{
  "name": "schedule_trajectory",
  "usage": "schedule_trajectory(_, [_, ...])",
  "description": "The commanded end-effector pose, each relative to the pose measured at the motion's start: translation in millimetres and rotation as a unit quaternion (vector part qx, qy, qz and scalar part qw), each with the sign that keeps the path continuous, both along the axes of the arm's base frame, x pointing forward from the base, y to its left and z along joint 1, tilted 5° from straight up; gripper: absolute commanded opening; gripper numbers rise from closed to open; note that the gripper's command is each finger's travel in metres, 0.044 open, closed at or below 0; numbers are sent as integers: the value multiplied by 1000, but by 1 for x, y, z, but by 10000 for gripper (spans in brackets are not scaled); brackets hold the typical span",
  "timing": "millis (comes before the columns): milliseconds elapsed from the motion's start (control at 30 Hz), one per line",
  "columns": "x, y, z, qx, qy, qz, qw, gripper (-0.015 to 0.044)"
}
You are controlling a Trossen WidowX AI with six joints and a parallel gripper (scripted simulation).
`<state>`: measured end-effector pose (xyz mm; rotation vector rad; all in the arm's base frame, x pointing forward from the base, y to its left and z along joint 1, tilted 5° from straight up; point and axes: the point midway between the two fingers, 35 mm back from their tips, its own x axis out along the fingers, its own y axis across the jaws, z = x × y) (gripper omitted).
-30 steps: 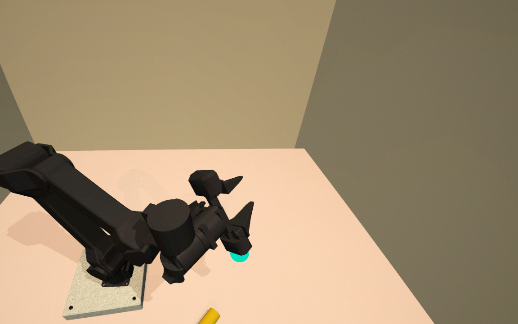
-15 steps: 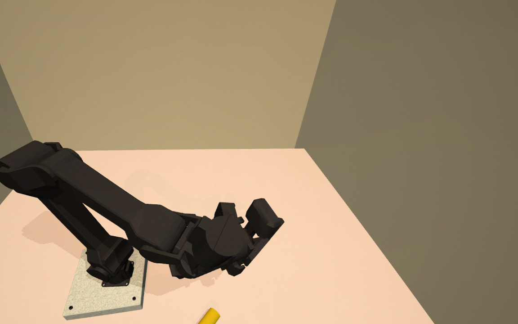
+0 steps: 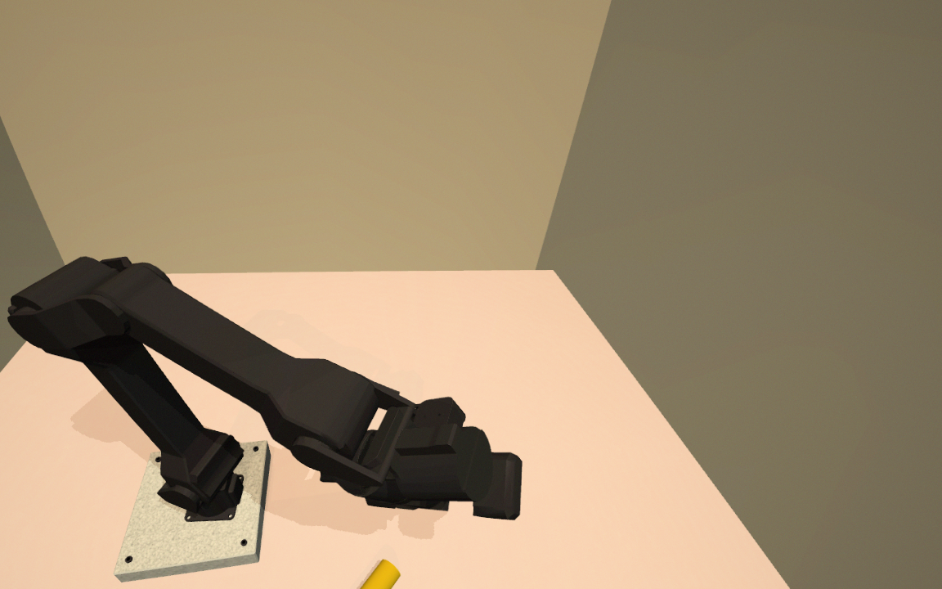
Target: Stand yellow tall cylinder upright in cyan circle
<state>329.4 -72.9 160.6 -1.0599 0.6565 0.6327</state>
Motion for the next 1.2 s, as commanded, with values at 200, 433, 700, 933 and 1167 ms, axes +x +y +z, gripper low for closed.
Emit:
schedule_trajectory(200, [-84,-30,-27,-49,345,-200,916,309])
schedule_trajectory(433, [-84,-30,-27,-49,345,-200,916,309])
schedule_trajectory(700, [-83,-30,-29,-49,345,-200,916,309])
schedule_trajectory(933, [-79,-39,-107,-49,345,-201,916,309])
schedule_trajectory(1167, [-84,-39,-137,-49,345,-200,916,309])
